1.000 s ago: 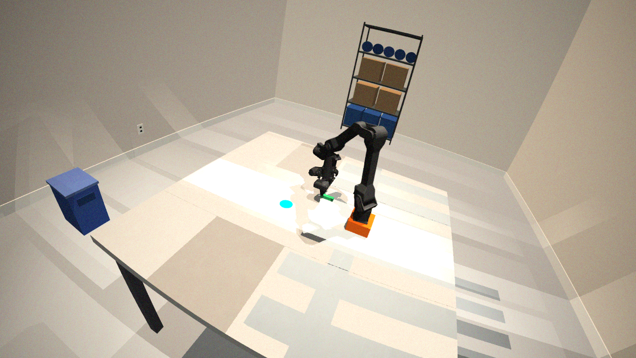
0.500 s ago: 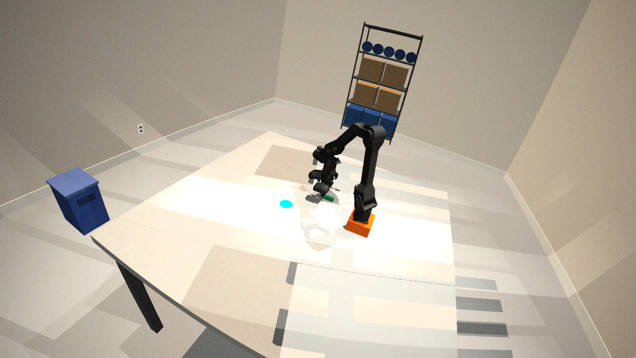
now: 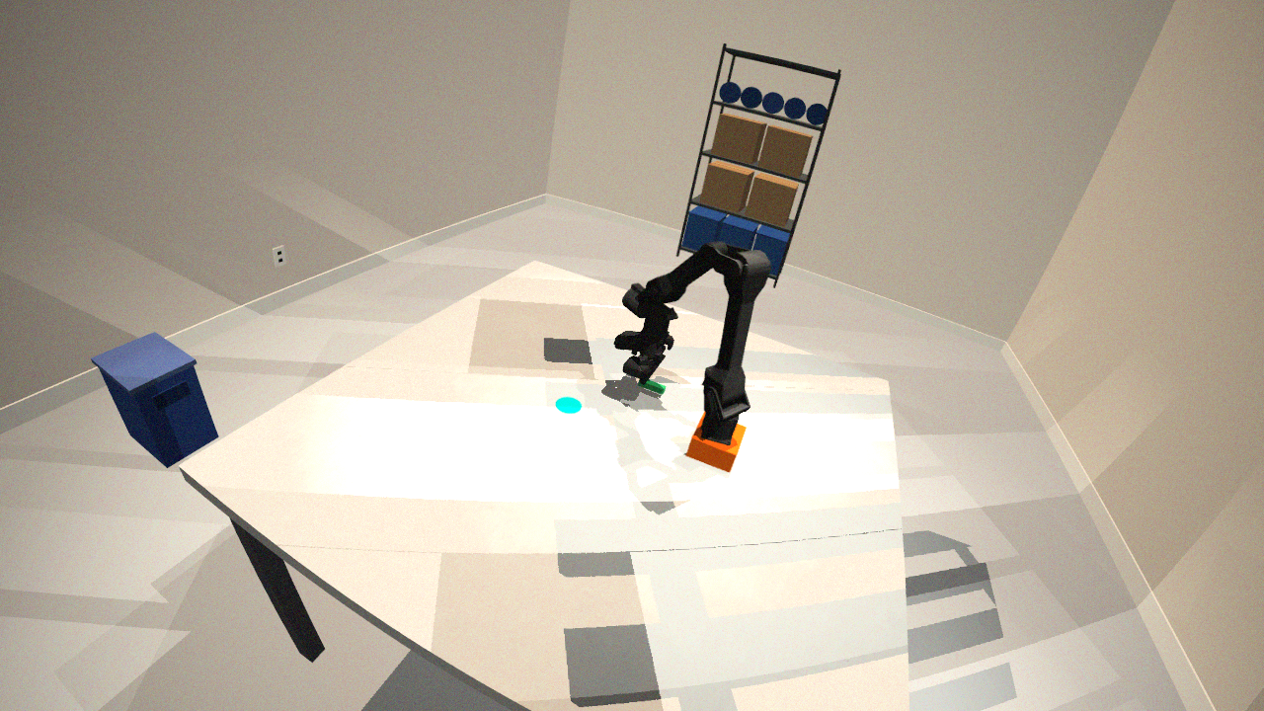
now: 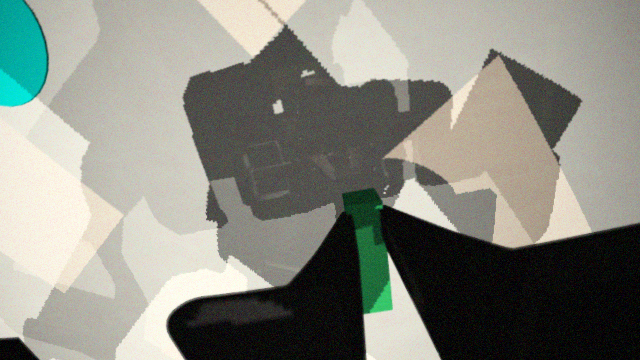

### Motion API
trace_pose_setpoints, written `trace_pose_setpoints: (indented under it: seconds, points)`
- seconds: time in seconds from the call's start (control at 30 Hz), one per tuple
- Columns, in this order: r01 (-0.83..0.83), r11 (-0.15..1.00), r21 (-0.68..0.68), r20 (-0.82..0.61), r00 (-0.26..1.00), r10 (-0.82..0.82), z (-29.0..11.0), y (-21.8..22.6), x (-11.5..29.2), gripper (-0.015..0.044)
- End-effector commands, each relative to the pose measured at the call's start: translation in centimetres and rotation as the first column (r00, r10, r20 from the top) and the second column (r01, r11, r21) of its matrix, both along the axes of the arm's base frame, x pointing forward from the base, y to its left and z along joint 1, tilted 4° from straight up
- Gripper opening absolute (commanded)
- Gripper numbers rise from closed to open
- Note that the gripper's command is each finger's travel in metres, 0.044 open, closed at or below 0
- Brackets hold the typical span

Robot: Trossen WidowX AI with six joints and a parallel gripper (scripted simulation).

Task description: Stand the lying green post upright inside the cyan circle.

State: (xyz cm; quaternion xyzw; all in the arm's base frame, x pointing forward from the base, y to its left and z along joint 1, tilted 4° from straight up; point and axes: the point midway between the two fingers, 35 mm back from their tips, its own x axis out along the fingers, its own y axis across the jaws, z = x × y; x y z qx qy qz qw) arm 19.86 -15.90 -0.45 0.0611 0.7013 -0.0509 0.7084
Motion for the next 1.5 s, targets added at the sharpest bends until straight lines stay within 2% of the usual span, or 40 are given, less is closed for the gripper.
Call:
trace_pose_setpoints:
  seconds: [0.0, 1.47]
  points:
    - [0.001, 1.0, -0.011, 0.006, 1.0, -0.001, 0.9, -0.3, 0.2, 0.0023]
    - [-0.016, 1.0, 0.025, 0.003, 1.0, 0.016, 8.8, 0.0, 0.1, 0.0023]
